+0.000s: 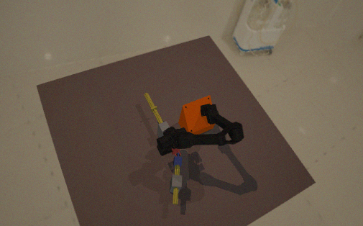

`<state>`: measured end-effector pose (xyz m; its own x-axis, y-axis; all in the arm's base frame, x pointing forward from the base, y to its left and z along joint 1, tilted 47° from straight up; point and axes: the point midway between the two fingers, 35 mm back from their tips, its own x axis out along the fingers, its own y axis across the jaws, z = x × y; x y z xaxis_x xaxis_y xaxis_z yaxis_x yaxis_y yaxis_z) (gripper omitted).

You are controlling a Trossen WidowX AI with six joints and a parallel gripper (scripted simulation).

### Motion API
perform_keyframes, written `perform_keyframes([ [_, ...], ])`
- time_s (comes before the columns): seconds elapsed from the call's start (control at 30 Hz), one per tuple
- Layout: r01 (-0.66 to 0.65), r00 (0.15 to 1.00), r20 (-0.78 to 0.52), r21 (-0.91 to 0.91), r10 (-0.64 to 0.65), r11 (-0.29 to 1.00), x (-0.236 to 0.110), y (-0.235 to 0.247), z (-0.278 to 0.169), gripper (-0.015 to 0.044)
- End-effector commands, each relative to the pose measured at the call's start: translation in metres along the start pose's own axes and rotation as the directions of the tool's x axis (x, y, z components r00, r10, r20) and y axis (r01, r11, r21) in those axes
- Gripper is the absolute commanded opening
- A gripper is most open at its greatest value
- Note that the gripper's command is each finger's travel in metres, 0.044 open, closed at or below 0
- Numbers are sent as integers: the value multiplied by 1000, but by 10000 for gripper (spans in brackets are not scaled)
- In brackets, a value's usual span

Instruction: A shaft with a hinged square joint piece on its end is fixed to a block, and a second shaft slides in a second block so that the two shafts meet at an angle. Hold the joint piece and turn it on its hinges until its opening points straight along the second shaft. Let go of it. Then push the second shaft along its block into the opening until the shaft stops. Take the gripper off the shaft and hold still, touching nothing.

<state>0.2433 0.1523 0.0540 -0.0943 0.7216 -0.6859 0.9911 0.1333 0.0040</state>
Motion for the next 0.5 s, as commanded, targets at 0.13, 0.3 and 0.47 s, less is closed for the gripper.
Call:
perform_keyframes([
  [0.13,-2,1000,0,-10,2,1000,0,1,0,0],
  [0.3,0,1000,0,-1,0,1000,0,0,0,0],
  [0.47,0,1000,0,-1,0,1000,0,0,0,0],
])
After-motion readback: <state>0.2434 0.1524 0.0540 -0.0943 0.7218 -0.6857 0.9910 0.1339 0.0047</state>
